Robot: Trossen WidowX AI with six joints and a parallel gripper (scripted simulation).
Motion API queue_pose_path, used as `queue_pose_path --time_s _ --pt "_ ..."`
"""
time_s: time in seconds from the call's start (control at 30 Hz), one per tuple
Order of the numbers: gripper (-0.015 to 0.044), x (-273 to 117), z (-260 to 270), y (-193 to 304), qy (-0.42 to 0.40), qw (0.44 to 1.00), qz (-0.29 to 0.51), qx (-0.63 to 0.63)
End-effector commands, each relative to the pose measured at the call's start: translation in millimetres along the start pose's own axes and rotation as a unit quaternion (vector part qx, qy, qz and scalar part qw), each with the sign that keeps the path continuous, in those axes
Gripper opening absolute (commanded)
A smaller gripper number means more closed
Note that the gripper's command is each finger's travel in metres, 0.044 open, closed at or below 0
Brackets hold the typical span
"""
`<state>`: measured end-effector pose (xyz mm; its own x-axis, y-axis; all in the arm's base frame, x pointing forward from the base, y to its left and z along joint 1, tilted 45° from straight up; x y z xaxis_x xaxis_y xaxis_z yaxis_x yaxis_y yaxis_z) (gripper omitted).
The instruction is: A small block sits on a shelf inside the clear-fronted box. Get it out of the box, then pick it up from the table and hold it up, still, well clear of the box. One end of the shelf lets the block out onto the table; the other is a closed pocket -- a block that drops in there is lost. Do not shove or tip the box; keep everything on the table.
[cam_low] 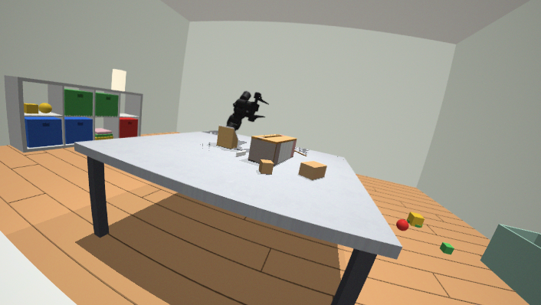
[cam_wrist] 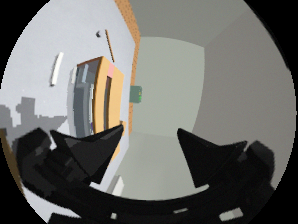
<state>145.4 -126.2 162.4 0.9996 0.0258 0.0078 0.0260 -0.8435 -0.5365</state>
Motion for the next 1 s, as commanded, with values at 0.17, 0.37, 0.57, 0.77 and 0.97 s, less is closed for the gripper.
queue_pose_path --time_s 0.17,0.37,0.57,0.77,0.97 --pt "0.0400 34.8 -17.1 28.1 -0.047 0.997 0.037 0.051" --pt "0.0400 83.1 -10.3 48.4 -0.184 0.975 0.094 0.080" --pt "0.0400 117.1 9.4 45.3 -0.354 0.927 0.116 0.042" --pt "0.0400 130.2 22.9 34.1 -0.469 0.877 0.108 0.001" --pt "0.0400 130.2 35.5 17.1 -0.579 0.811 0.086 -0.027"
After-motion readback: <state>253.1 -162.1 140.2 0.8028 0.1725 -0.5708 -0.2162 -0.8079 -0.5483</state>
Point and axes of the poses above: the point midway between the two fingers, 35 mm back from their tips, its own x axis out along the fingers, its own z axis across the jaws, y = z × x, the point moved 4 cm from there along -x, back along the fingers, and after that the axes turned 10 degrees about -x, right-handed, at the moved point
